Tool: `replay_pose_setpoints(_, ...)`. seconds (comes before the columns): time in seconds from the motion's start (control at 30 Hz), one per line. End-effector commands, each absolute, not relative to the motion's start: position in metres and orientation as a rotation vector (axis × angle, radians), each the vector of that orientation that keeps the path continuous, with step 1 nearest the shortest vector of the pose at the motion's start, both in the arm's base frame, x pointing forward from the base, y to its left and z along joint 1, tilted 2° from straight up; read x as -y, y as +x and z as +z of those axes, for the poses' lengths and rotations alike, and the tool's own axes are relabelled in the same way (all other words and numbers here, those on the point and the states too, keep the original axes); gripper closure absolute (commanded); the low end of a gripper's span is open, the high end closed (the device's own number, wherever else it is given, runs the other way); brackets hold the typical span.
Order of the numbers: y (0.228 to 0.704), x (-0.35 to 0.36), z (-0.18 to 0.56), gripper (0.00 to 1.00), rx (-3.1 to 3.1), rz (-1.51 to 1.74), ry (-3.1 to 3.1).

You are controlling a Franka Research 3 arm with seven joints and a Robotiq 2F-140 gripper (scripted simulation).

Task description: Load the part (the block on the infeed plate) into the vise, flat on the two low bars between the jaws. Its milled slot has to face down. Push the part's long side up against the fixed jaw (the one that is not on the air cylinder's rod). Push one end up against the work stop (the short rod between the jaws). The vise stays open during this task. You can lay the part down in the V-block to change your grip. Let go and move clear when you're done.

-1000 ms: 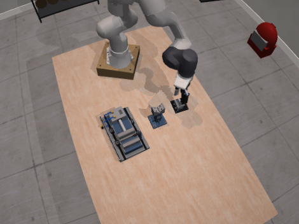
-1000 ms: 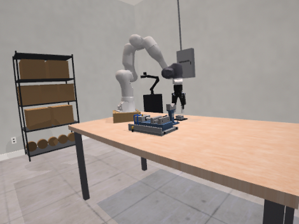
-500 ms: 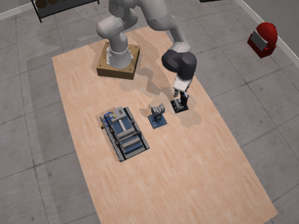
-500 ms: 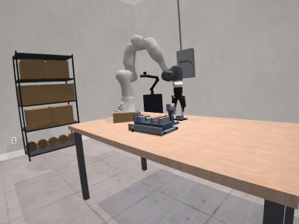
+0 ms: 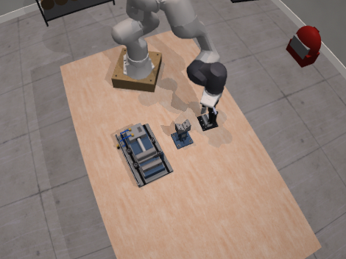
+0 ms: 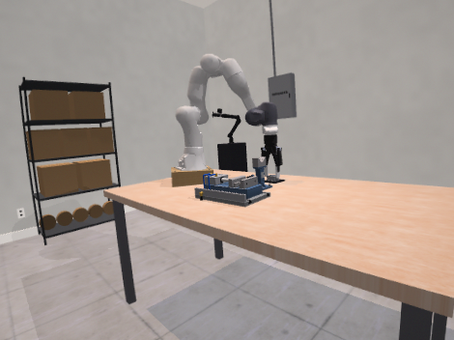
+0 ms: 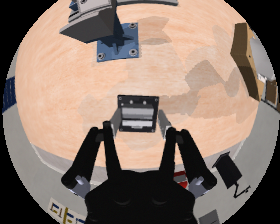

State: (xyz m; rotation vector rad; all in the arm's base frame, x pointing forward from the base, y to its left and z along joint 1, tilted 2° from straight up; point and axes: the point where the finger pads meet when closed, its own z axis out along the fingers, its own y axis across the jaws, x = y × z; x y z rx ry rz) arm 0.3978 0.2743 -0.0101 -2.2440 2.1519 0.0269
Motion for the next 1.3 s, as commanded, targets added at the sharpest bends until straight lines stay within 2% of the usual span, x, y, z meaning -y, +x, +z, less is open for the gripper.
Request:
replay_pose_setpoints(0.0, 0.4013, -0.2758, -0.0115, 0.49, -2.154, 0.021, -2.230)
replay_pose_setpoints(1.27, 0.4014, -0.2760, -0.0170, 0.49, -2.154, 0.021, -2.230)
